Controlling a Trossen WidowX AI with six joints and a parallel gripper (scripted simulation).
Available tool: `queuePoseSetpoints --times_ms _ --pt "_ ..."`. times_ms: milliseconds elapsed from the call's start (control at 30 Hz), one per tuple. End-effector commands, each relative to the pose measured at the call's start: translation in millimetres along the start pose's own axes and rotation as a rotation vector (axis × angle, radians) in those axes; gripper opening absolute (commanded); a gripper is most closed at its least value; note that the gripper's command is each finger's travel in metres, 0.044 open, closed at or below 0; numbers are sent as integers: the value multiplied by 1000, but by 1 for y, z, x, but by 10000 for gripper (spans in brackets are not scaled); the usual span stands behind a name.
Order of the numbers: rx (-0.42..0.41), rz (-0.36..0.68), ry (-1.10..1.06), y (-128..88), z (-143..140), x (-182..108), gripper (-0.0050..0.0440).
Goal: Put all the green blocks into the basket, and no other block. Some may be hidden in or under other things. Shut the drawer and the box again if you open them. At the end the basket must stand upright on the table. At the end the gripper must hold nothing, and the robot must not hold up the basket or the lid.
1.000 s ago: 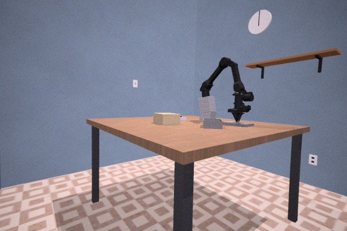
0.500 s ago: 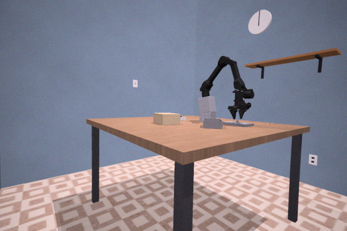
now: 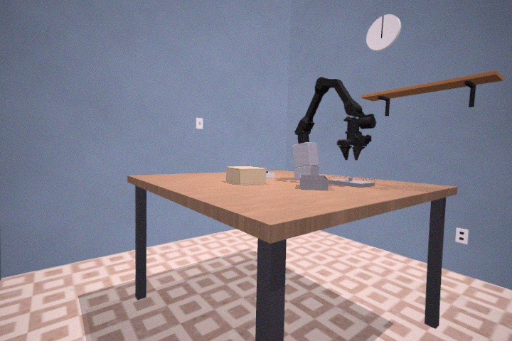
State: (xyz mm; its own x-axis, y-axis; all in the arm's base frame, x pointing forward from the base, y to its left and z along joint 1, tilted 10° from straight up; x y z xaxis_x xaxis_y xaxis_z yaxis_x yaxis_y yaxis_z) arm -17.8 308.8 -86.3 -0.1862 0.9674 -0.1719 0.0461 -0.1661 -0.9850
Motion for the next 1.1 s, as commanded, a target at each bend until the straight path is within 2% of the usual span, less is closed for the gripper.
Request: queuePoseSetpoints --times_ms 0,33,67,200,300,367,433,500,567,633,667,733,800,833,900,967,1067 --pt "3 -2 6 -7 0 1 440" --pt "3 -2 6 -7 0 1 440" --pt "3 -2 72 -7 -10 0 267" --pt "3 -2 -164 -7 -45 11 267" --pt "3 -2 -199 -7 -71 14 267" --pt "3 -2 -302 -7 -91 15 267" --pt "3 -2 -302 -7 -110 15 267" --pt "3 -2 -302 -7 -110 15 267" --pt "3 -3 -404 -7 -130 13 267" --pt "3 -3 -404 -7 -149 11 267" --pt "3 -3 -404 -7 -149 11 267" --pt "2 -3 -507 -7 -169 7 267" --pt "2 -3 -507 -7 -188 3 267" --pt "2 -3 -507 -7 -189 3 267" --pt "2 -3 -609 -7 -208 -4 267" --pt "2 -3 -609 -7 -227 -10 267" --pt "2 -3 -609 -7 -229 -11 267"
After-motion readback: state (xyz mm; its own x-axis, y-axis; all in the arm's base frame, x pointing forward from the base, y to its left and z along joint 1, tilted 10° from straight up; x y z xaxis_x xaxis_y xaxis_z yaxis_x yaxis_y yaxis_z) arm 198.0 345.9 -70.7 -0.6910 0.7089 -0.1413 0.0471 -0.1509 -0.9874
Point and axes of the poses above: the point midway between the two fingers, 35 mm back from their tips, its own y axis out along the fingers, its own z axis across the jaws, x = y × z, the point moved 2 cm from there along -y, back along the fingers, and after that the axes turned 7 degrees about -y, right-handed, at the moved point
